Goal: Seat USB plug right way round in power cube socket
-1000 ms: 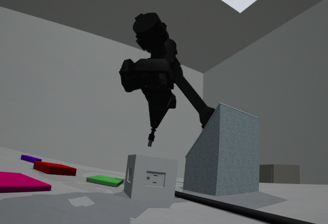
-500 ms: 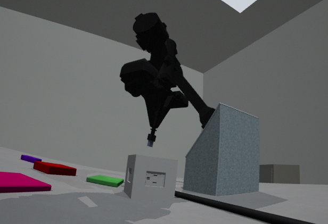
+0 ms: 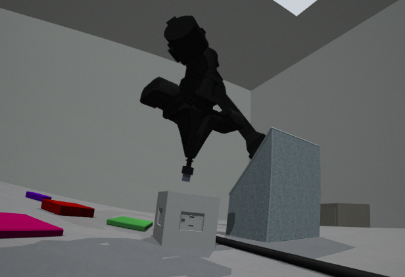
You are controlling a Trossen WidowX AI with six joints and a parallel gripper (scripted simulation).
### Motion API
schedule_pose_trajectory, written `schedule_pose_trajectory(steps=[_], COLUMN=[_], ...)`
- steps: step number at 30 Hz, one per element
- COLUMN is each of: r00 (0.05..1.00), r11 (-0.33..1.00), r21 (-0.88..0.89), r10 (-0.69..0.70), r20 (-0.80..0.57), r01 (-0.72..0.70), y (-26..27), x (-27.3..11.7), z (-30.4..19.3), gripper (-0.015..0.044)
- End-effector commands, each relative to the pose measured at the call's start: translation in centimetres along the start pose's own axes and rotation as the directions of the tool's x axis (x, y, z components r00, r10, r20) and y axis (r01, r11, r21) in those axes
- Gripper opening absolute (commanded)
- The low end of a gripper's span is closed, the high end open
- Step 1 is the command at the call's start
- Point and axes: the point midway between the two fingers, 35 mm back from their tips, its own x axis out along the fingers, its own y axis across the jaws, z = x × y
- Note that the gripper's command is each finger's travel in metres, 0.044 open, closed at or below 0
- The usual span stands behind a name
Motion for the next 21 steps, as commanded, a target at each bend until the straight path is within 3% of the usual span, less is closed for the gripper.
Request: schedule_pose_trajectory(steps=[1, 11, 21], r00=[1.0, 1.0, 1.0], r11=[0.995, 0.936, 0.93], r21=[0.103, 0.352, 0.369], r10=[-0.002, -0.002, -0.002], r20=[0.001, 0.001, 0.001], r01=[0.002, 0.002, 0.002], y=[-0.05, -0.05, -0.05], x=[0.04, 0.04, 0.04], z=[0.0, 0.0, 0.0], gripper=[0.0, 0.0, 0.0])
